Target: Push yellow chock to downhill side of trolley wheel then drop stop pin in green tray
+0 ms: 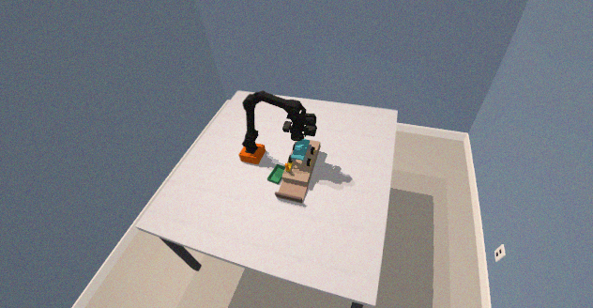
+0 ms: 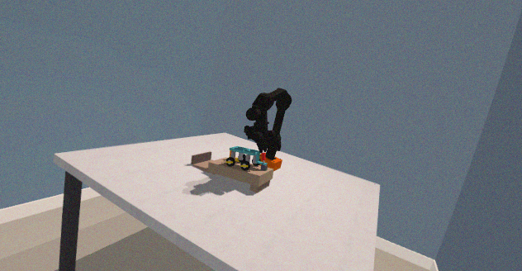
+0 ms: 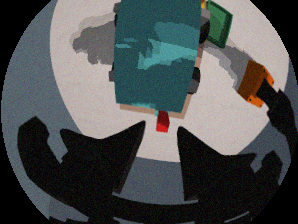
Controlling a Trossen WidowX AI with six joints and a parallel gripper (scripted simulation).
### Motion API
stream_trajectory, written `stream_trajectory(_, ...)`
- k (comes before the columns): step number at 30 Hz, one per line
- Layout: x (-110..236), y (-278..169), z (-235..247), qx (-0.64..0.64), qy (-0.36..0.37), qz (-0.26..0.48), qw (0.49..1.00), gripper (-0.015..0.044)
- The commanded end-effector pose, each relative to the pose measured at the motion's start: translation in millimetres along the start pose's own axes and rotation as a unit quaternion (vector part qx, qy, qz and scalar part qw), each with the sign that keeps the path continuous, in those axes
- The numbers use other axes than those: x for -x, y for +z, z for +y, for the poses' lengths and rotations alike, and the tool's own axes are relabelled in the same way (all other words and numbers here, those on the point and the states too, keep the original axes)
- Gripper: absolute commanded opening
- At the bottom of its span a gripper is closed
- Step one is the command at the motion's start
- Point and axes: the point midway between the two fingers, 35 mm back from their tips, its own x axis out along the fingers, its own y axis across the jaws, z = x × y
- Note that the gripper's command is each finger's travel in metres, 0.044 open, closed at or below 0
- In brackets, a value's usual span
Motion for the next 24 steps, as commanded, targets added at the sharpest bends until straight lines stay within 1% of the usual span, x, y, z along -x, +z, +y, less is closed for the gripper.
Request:
stream_trajectory(1,-2.5,-0.8,-1.3,-0.002,0.000,0.003,1.000,0.0190)
stream_trajectory(24,-35.1,-1.0,-0.1,-0.002,0.000,0.003,1.000,0.0190)
